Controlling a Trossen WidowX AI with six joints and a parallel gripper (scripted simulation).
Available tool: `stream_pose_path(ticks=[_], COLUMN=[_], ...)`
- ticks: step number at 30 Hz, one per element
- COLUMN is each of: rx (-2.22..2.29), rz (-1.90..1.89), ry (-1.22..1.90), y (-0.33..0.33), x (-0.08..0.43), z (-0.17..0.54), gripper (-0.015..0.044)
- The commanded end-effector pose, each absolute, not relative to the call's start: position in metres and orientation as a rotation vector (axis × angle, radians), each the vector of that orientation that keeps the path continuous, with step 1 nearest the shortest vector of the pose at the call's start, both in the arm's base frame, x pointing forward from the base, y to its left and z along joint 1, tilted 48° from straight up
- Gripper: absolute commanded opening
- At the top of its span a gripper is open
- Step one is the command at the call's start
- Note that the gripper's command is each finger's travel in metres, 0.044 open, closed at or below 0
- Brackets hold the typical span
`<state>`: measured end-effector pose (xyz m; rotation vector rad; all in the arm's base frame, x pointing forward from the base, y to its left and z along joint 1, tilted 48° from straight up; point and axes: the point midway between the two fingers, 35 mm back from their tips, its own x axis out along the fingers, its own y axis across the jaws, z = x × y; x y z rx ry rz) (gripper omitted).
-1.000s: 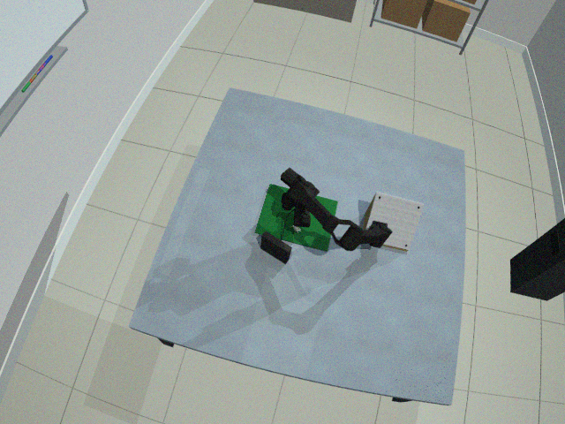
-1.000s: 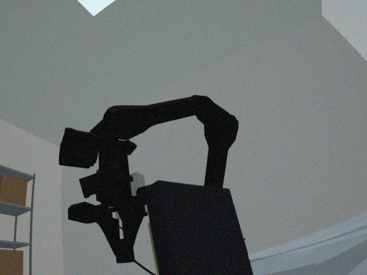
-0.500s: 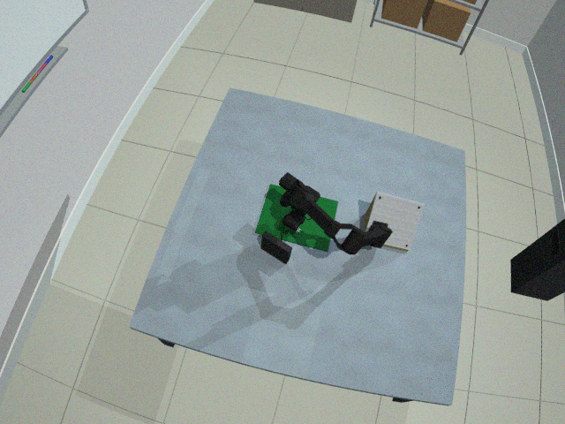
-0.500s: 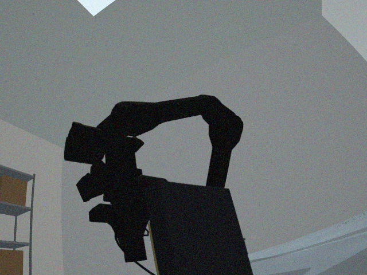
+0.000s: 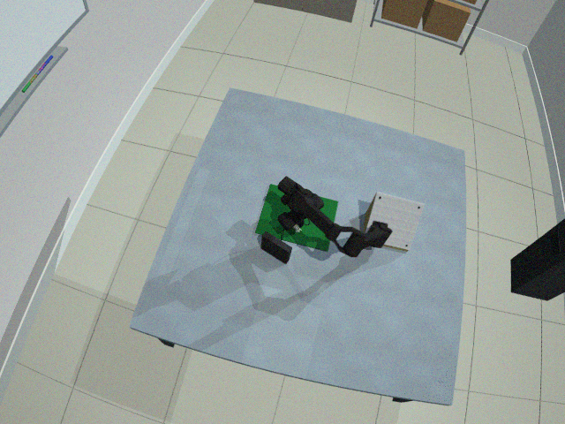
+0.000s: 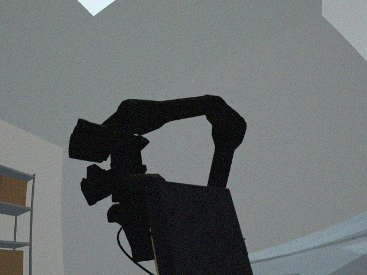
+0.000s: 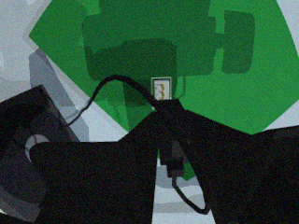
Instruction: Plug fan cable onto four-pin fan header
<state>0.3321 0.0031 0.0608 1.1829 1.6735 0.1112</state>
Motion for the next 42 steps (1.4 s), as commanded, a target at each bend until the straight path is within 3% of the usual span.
stream_pose_path(ticks=[1, 42], rx=[1.194, 1.195], rz=[0.105, 0.105], ry=[1.676, 1.676], y=[0.004, 0.016], x=[0.332, 0.338], z=[0.061, 0.046], gripper=[0.0, 0.0])
